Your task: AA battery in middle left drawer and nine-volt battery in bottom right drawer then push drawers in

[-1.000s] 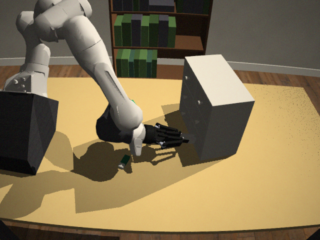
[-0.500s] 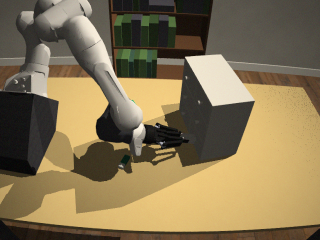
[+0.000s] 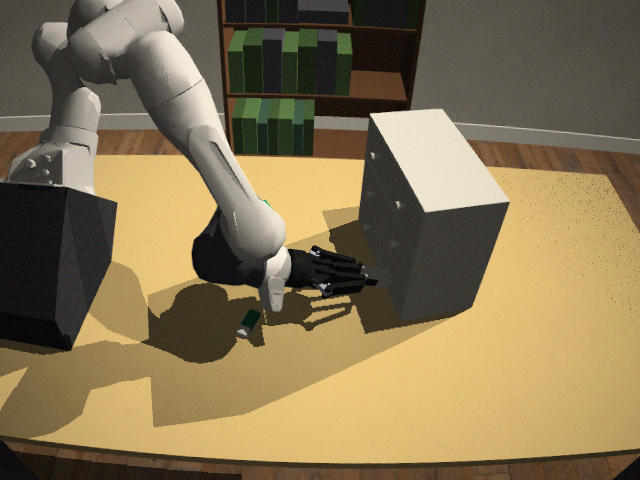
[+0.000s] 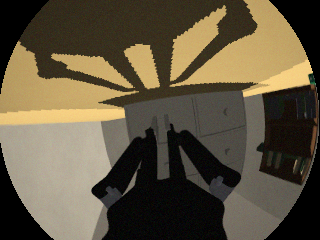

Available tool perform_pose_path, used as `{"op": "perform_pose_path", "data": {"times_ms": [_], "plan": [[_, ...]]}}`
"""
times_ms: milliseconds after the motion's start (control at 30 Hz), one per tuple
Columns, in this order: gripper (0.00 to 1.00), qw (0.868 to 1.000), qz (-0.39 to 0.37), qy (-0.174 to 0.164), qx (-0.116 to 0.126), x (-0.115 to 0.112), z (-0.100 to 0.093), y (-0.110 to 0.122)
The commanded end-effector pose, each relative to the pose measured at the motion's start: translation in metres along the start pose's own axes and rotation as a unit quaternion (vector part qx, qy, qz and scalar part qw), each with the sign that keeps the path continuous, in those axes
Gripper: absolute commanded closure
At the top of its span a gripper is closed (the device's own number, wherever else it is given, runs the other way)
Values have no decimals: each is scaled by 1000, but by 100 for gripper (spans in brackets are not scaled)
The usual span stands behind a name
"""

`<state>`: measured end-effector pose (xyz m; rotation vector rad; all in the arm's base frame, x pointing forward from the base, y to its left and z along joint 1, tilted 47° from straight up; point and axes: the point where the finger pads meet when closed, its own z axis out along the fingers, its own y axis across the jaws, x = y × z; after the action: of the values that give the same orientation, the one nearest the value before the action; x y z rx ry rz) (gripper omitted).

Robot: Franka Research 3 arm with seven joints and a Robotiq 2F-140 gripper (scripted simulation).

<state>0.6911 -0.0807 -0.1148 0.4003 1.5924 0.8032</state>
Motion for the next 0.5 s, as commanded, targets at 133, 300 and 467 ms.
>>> {"op": "perform_pose_path", "data": {"times_ms": [133,300,467], "plan": [[92,1000,3,0,1,1,-2,0],[92,1000,3,0,1,2,-4,0],[92,1000,3,0,1,4,-8,0]]}}
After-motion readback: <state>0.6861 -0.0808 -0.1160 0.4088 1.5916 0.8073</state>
